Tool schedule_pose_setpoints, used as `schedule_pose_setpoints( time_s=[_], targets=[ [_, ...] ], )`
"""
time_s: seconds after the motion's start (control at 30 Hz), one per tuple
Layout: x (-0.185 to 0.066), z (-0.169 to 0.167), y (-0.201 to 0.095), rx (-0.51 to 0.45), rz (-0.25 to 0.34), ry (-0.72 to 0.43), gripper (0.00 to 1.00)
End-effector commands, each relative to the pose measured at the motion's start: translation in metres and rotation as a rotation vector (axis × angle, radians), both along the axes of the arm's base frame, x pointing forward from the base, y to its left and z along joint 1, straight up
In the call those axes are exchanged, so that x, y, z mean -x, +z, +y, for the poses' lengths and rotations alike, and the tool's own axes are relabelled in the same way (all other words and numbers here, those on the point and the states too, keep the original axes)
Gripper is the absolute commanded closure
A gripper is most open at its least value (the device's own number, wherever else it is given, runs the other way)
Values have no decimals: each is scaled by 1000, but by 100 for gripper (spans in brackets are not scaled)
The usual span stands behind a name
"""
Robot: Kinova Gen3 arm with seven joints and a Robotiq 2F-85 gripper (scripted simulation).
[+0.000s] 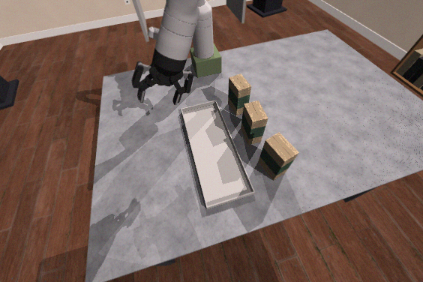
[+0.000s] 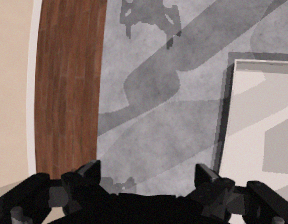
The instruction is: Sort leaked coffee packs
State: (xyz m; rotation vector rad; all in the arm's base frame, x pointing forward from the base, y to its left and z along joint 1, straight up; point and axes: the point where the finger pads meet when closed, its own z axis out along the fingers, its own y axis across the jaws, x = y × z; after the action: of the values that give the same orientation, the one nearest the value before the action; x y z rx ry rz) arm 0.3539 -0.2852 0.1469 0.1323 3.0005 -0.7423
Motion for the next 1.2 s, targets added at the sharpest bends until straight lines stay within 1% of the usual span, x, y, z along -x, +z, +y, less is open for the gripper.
schedule_pose_setpoints(
  time_s=[0.0, 0.03, 0.27, 0.3, 0.53, 0.57, 0.8, 0.83, 1.07, 1.1, 1.17],
  targets=[
    [-1, 1, 0, 1, 0, 3, 0],
    [-4, 20, -4, -31, -10, 9, 0],
    [-4, 20, -4, -31, -10, 9, 0],
    [-7, 39, -8, -62, -17, 15, 0],
    [-7, 39, -8, -62, -17, 15, 0],
    [-9, 57, -12, -93, -23, 19, 0],
    [-9, 57, -12, -93, -23, 19, 0],
    [-9, 74, -15, -122, -28, 24, 0],
    [-9, 74, -15, -122, -28, 24, 0],
    [-10, 91, -18, -150, -31, 27, 0],
    [-10, 91, -18, -150, -31, 27, 0]
  ],
)
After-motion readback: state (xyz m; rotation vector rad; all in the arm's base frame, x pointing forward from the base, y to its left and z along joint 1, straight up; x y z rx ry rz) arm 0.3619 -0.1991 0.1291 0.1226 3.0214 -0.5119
